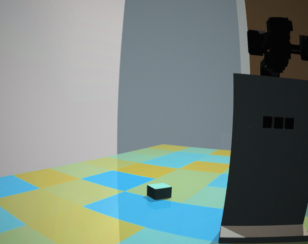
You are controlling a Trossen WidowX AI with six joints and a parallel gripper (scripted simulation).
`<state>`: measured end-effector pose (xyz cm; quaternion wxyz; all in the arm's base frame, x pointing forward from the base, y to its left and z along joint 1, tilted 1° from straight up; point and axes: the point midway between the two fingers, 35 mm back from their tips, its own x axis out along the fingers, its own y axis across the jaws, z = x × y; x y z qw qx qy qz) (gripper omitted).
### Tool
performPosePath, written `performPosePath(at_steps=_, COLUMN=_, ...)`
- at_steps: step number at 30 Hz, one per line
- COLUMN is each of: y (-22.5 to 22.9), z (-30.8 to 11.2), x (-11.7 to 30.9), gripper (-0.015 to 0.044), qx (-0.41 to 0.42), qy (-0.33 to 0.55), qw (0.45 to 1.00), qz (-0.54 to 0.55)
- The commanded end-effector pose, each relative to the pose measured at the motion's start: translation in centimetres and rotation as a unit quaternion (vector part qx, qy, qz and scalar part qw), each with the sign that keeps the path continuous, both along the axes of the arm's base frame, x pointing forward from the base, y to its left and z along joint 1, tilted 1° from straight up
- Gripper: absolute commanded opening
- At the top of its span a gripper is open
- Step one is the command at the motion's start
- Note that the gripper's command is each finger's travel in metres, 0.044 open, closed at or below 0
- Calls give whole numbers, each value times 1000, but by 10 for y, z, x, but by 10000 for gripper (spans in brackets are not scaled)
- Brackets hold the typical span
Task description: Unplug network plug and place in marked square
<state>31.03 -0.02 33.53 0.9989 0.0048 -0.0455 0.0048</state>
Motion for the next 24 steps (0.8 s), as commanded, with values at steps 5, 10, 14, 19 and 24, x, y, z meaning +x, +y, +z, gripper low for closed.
performPosePath(at_steps=5, y=-5, z=-14, x=11, gripper=269, qx=57, qy=2, qw=998, qz=18)
performPosePath(at_steps=10, y=-13, z=-36, x=23, gripper=156, qx=138, qy=9, qw=989, qz=43)
performPosePath(at_steps=14, y=-20, z=-54, x=29, gripper=156, qx=203, qy=17, qw=977, qz=62)
performPosePath(at_steps=19, y=-30, z=-77, x=33, gripper=156, qx=283, qy=29, qw=955, qz=84)
performPosePath(at_steps=24, y=-39, z=-100, x=32, gripper=156, qx=361, qy=45, qw=926, qz=104)
